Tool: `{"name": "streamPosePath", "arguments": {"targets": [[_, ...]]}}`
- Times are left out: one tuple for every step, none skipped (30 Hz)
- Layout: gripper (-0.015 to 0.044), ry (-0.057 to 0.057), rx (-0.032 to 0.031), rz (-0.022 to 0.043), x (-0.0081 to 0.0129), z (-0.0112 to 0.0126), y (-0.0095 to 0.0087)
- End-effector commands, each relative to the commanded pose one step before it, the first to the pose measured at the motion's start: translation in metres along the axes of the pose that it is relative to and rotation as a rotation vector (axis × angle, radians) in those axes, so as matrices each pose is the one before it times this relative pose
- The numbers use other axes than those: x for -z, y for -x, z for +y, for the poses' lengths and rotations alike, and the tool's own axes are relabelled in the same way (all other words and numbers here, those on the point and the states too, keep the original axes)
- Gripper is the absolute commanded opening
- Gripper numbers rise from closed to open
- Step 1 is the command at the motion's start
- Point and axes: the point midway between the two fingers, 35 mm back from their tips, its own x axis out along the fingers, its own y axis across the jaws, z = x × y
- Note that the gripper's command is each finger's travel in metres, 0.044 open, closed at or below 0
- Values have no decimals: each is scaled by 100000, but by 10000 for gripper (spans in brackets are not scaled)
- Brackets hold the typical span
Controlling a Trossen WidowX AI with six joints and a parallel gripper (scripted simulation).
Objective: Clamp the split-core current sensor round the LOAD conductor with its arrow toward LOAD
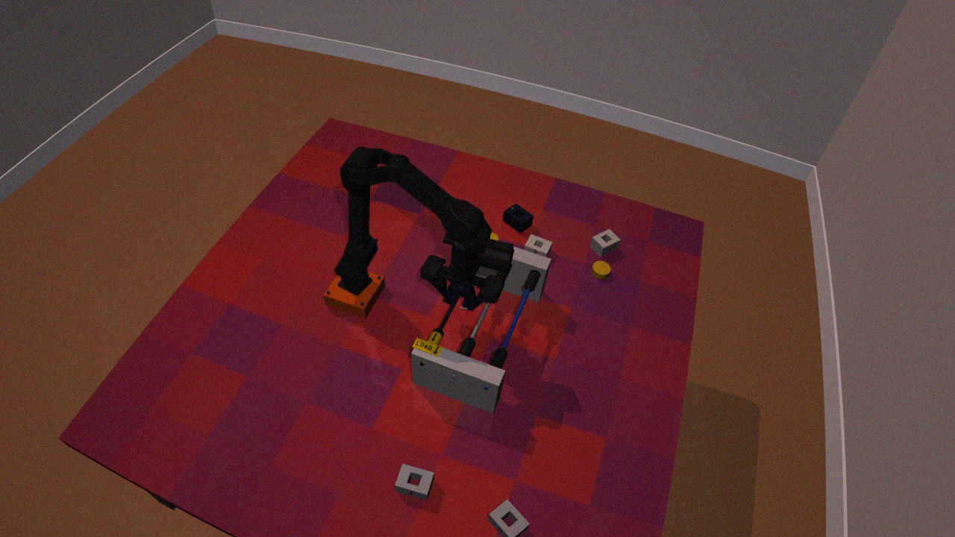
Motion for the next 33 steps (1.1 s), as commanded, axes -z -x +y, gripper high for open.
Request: {"name": "streamPosePath", "arguments": {"targets": [[0,15,92,-8,-2,-10,38],[0,0,0,0,0,0,0],[0,0,0,0,0,0,0],[0,0,0,0,0,0,0],[0,0,0,0,0,0,0],[0,0,0,0,0,0,0],[0,0,0,0,0,0,0],[0,0,0,0,0,0,0],[0,0,0,0,0,0,0],[0,0,0,0,0,0,0],[0,0,0,0,0,0,0],[0,0,0,0,0,0,0],[0,0,0,0,0,0,0],[0,0,0,0,0,0,0],[0,0,0,0,0,0,0],[0,-20,-80,1,2,9,-13],[0,-10,20,-14,0,-2,51],[0,-14,28,-19,0,-2,71],[0,-18,36,-25,0,-2,93],[0,-23,45,-31,0,-2,116],[0,-27,54,-38,0,-2,140],[0,-31,61,-43,1,-2,158],[0,-32,63,-44,1,-1,164],[0,-32,63,-44,1,0,164],[0,-32,63,-44,1,1,165],[0,-32,63,-44,1,2,165],[0,-32,63,-44,1,3,165],[0,-26,52,-36,0,3,135],[0,-16,31,-22,0,2,82],[0,-5,10,-7,0,1,27],[0,0,0,0,0,0,0],[0,0,0,0,0,0,0],[0,0,0,0,0,0,0]]}}
